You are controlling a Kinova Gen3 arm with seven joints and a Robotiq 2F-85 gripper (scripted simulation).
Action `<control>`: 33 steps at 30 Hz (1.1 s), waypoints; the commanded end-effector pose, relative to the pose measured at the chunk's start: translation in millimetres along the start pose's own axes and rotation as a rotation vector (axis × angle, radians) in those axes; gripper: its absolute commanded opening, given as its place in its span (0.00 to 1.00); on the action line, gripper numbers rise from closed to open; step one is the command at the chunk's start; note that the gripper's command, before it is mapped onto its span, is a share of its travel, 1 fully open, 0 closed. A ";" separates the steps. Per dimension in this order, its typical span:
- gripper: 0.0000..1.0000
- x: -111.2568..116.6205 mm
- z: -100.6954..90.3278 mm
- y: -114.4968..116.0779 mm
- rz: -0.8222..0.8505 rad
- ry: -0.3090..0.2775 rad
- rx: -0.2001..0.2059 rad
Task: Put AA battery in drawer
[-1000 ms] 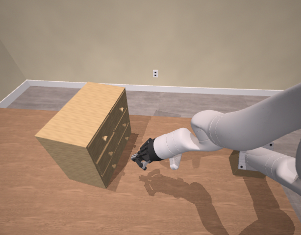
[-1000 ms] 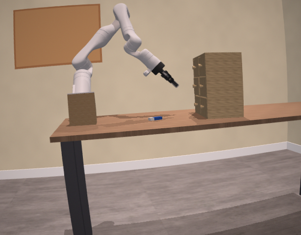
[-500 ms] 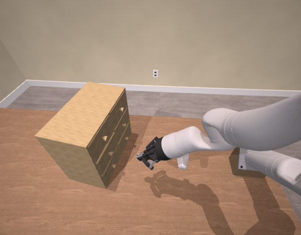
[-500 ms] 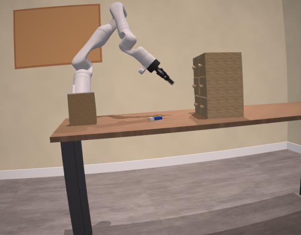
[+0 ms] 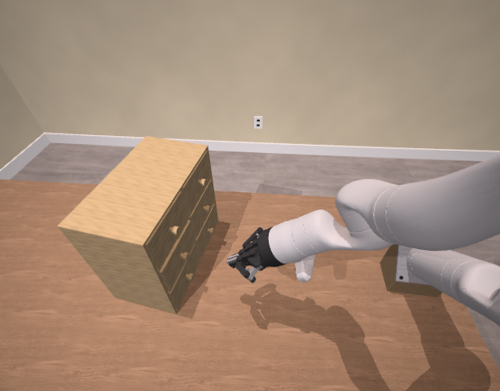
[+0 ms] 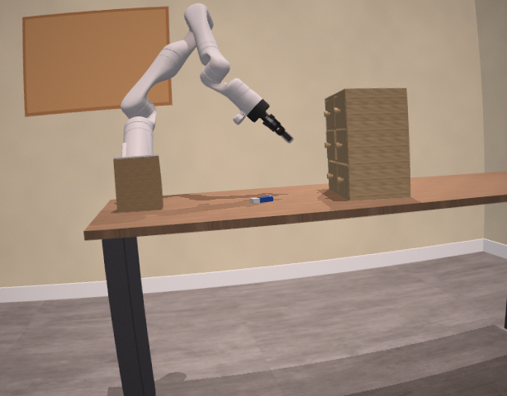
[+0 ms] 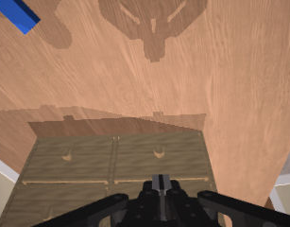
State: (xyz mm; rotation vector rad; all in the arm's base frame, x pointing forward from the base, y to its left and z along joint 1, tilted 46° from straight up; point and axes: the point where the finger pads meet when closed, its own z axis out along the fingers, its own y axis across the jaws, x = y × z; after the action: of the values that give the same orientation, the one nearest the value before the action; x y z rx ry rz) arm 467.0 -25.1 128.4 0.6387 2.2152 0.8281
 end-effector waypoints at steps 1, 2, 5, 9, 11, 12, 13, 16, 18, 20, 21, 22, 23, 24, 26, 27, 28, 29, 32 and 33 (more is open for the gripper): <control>0.00 -3.1 -1.6 0.8 -0.004 -0.004 -0.004; 0.00 -3.1 -1.8 0.8 -0.004 -0.003 -0.004; 0.00 -3.1 -2.2 1.0 -0.004 0.000 -0.005; 0.00 -3.1 -2.5 1.1 -0.004 0.002 -0.005; 0.00 -3.1 -2.9 1.2 -0.004 0.005 -0.005; 0.00 -3.1 -3.1 1.3 -0.004 0.006 -0.006; 0.00 -3.1 -3.3 1.3 -0.004 0.008 -0.006; 0.00 -3.1 -4.1 1.4 -0.003 0.013 -0.006; 0.00 -3.2 -4.7 1.5 -0.003 0.016 -0.006; 0.00 -3.3 -5.4 1.4 -0.004 0.020 -0.006; 0.00 -3.4 -5.7 1.4 -0.004 0.022 -0.006; 0.00 -3.4 -6.1 1.3 -0.004 0.024 -0.006; 0.00 -3.4 -6.1 1.3 -0.004 0.024 -0.006; 0.00 -3.4 -6.1 1.3 -0.004 0.024 -0.006; 0.00 -3.6 -7.0 1.1 -0.004 0.029 -0.005; 0.00 -3.8 -7.4 1.0 -0.004 0.031 -0.005; 0.00 -3.9 -7.9 0.8 -0.005 0.033 -0.004; 0.00 -4.1 -8.4 0.6 -0.005 0.036 -0.003; 0.00 -4.1 -9.6 0.8 -0.005 0.044 -0.004; 0.00 -4.0 -9.9 1.0 -0.004 0.046 -0.005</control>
State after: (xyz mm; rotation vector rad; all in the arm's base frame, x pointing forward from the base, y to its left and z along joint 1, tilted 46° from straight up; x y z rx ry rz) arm 461.7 -25.4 134.8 0.6080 2.2538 0.8592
